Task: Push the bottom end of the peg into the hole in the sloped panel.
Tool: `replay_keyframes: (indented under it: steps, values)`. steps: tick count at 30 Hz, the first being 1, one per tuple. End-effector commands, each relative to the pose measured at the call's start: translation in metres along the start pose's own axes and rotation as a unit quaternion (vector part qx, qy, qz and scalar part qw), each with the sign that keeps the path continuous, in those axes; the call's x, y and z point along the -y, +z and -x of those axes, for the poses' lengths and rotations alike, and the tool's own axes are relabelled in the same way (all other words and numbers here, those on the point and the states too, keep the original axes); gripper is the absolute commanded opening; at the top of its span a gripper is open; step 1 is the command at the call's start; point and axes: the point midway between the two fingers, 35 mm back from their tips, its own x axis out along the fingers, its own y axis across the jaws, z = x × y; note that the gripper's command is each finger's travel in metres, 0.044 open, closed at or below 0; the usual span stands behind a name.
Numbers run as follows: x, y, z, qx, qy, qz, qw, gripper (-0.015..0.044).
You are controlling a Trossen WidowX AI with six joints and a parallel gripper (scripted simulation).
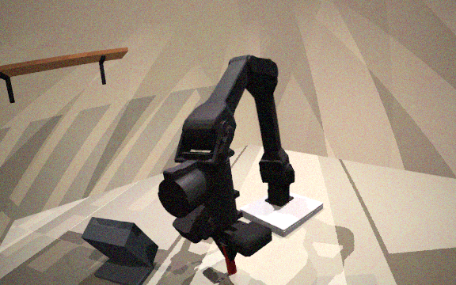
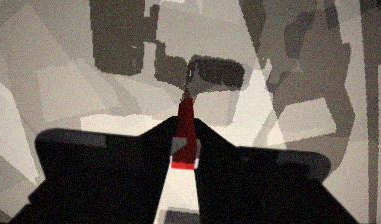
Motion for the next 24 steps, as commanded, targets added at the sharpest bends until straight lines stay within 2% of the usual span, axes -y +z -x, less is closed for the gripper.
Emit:
replay_keyframes:
  steps: [1, 24]
  values:
    - [0.0, 0.0, 0.002, 0.0, 0.0, 0.0, 1.0, 0.0]
    - [-0.003, 0.004, 0.078, -0.001, -0.002, -0.002, 1.0, 0.0]
